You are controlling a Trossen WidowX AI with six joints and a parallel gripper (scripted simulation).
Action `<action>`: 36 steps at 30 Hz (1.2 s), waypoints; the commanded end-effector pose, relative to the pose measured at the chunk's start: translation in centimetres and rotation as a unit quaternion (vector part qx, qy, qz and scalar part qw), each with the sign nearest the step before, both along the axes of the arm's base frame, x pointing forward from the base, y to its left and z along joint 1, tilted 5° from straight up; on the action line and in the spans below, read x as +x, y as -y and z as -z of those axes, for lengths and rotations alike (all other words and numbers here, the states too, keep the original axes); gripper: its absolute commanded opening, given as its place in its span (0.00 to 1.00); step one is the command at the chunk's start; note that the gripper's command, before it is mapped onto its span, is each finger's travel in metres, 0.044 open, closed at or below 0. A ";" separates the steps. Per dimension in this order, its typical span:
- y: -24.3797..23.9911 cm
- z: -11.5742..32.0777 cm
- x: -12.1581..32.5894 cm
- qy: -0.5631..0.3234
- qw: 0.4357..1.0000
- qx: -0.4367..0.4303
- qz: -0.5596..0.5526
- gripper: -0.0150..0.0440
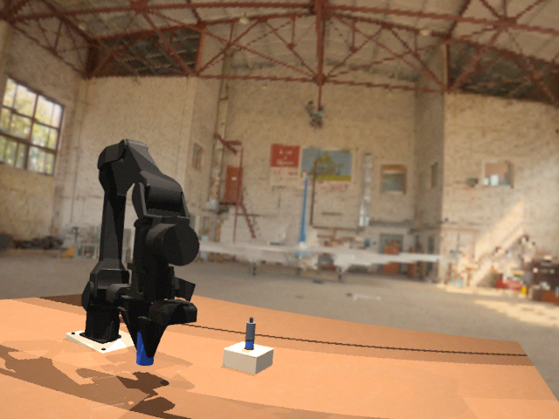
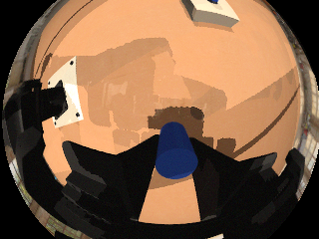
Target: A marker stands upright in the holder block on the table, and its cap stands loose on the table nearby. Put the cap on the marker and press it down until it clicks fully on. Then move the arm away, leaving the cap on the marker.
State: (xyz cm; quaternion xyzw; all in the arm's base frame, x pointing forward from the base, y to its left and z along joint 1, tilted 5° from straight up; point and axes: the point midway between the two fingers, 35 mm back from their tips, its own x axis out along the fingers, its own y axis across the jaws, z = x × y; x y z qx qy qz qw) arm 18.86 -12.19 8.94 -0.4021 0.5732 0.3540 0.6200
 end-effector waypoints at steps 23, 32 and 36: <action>-1.4 -4.3 1.8 0.001 1.000 -0.002 0.001 0.25; -2.9 -5.1 3.7 0.005 1.000 -0.004 -0.002 0.25; -3.7 -5.5 4.5 0.005 1.000 -0.003 -0.002 0.25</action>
